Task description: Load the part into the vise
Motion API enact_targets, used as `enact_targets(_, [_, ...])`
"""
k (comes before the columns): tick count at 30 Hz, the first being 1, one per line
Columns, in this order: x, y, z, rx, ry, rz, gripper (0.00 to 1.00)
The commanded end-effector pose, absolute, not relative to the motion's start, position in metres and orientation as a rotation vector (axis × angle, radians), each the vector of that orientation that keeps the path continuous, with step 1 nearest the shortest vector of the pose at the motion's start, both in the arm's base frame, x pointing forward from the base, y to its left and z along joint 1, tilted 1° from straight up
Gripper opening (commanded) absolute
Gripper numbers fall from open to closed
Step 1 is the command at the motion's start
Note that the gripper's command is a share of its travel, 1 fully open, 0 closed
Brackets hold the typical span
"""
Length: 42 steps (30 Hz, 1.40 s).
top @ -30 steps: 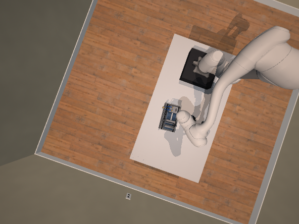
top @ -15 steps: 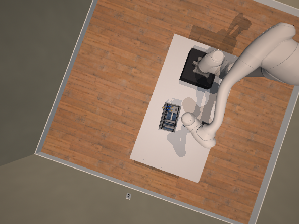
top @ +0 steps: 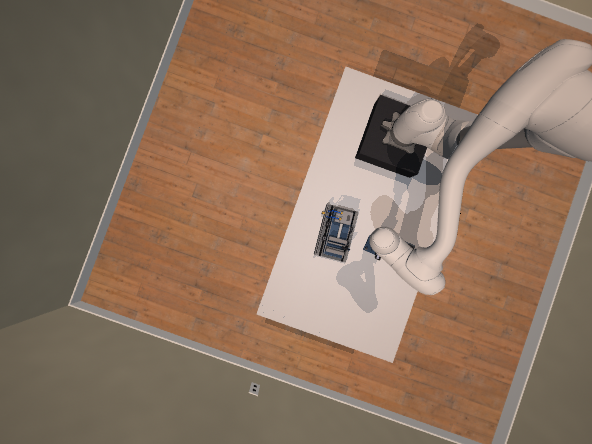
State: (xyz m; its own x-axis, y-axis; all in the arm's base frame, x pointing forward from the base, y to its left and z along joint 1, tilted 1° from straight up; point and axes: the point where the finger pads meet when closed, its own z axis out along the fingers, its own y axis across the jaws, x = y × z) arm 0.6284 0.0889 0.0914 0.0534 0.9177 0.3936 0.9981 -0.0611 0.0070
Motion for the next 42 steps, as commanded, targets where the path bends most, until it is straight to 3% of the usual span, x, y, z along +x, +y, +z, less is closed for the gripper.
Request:
enact_targets(1, [0.6283, 0.0894, 0.0916, -2.080, -1.958, -0.408, 0.51])
enact_targets(42, [0.6288, 0.0977, 0.0935, -2.267, -2.132, -0.063, 0.51])
